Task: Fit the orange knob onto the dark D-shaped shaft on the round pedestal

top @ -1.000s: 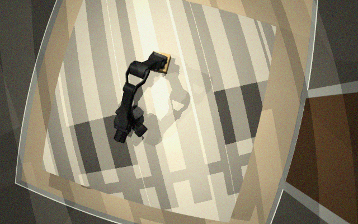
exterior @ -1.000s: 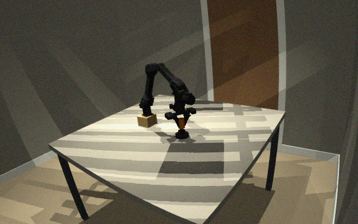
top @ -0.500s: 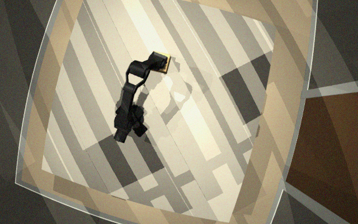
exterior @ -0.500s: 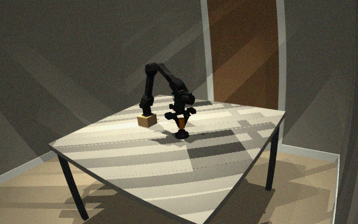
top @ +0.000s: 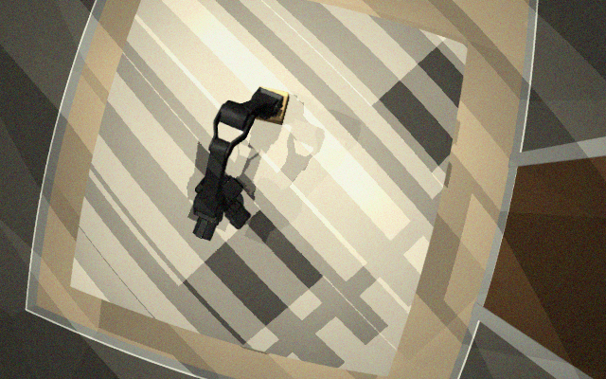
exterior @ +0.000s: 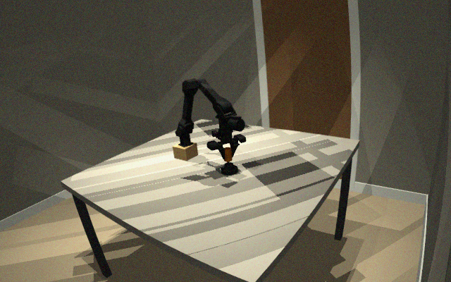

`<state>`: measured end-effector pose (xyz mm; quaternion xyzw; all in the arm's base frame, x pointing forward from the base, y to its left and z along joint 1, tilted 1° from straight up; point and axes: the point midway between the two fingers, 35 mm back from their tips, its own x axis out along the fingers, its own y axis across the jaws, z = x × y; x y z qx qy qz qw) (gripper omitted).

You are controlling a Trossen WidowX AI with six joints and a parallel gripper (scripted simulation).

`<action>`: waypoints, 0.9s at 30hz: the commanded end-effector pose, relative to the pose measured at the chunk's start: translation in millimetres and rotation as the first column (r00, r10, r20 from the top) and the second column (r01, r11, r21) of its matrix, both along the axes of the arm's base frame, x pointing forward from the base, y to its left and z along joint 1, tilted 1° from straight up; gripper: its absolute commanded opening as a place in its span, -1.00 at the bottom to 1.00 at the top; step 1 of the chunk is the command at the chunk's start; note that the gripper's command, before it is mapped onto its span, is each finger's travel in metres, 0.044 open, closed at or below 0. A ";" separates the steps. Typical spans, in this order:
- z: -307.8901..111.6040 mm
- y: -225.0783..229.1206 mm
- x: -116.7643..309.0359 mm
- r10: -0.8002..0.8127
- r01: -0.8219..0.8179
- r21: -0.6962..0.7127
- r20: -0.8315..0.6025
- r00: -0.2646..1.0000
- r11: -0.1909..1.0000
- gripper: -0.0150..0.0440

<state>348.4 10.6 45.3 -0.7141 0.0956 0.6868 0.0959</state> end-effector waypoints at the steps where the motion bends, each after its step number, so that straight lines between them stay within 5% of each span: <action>1: 1.7 0.0 -0.1 0.107 -0.107 -0.004 0.001 0.994 0.994 -0.49; 27: -2.4 0.3 7.3 0.147 -0.147 -0.006 0.001 0.989 0.989 -0.49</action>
